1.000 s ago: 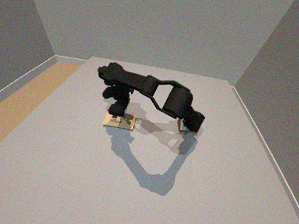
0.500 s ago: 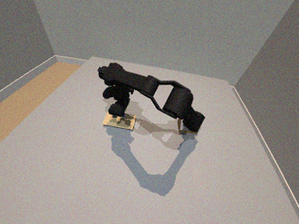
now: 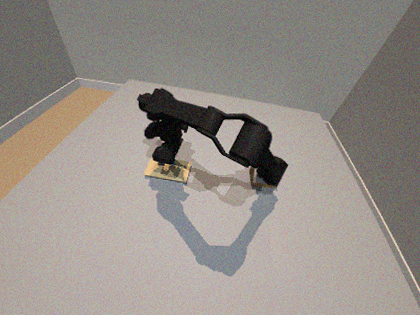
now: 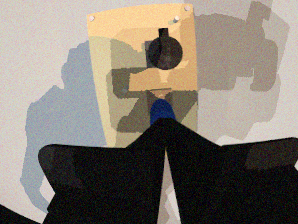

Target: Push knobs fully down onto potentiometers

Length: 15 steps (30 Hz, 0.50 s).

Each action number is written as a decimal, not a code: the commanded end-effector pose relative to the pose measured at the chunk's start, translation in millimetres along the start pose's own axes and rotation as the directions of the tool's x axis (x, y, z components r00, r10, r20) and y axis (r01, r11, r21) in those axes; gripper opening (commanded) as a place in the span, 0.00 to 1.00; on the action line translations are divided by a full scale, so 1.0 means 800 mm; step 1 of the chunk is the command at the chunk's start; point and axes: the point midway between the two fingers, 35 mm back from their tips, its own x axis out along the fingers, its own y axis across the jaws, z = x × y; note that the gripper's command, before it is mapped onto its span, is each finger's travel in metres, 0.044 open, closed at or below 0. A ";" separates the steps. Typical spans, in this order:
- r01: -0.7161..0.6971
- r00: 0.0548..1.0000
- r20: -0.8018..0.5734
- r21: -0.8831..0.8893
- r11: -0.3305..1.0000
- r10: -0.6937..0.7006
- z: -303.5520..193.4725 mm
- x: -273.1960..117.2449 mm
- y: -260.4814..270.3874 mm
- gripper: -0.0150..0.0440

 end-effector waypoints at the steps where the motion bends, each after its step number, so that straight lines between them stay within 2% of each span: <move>1: -0.007 1.000 -0.017 -0.011 1.000 0.006 0.002 0.016 0.004 0.25; 15: -0.007 1.000 -0.017 -0.011 1.000 0.006 0.002 0.019 0.004 0.25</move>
